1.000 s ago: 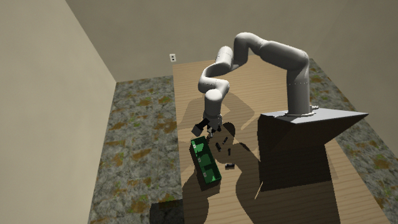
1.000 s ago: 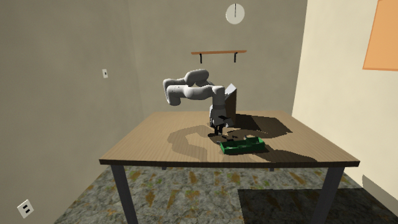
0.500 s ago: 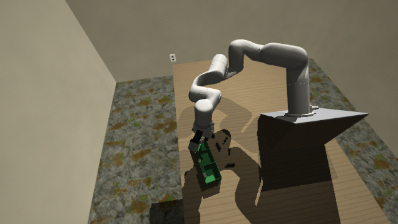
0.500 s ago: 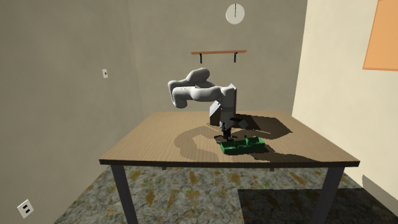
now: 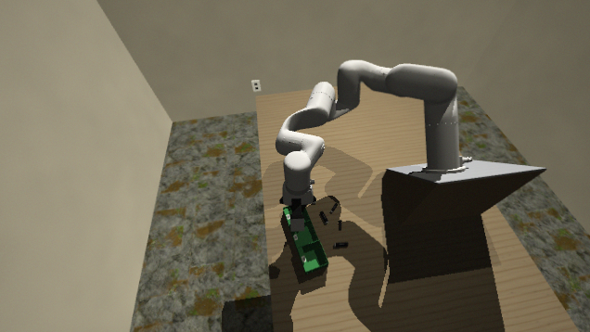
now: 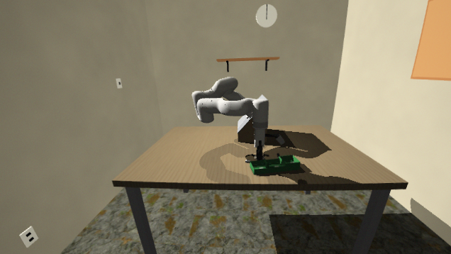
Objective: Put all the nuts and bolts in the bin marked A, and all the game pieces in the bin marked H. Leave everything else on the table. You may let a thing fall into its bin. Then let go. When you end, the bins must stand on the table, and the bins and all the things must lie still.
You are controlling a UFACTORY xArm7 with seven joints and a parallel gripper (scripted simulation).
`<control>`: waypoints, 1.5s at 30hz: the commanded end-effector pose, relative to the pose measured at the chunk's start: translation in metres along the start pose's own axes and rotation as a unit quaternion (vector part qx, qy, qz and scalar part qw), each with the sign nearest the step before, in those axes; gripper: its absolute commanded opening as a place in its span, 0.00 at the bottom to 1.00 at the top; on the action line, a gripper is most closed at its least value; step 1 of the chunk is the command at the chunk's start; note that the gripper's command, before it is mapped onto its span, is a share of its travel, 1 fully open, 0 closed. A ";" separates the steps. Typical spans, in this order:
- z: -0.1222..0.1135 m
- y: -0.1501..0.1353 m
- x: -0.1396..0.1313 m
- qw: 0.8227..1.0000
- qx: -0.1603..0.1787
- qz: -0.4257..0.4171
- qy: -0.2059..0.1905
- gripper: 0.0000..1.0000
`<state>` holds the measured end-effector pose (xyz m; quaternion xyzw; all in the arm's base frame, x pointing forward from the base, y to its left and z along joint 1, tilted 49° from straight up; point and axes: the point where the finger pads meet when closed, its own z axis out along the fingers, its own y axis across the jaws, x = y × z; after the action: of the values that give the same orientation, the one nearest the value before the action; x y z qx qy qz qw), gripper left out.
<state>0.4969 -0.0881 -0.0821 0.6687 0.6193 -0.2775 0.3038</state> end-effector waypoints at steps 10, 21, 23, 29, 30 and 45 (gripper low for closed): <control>-0.003 0.001 0.001 0.990 0.006 -0.140 0.001 0.00; -0.003 0.001 0.001 0.990 0.006 -0.140 0.001 0.00; -0.001 0.001 0.001 0.990 0.006 -0.140 0.001 0.00; 0.011 0.001 0.001 0.990 0.006 -0.140 0.001 0.00; 0.013 0.001 0.001 0.990 0.006 -0.140 0.001 0.00; 0.040 0.001 0.001 0.990 0.006 -0.140 0.001 0.00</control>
<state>0.4964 -0.1150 -0.1057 0.5782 0.7041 -0.3225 0.2568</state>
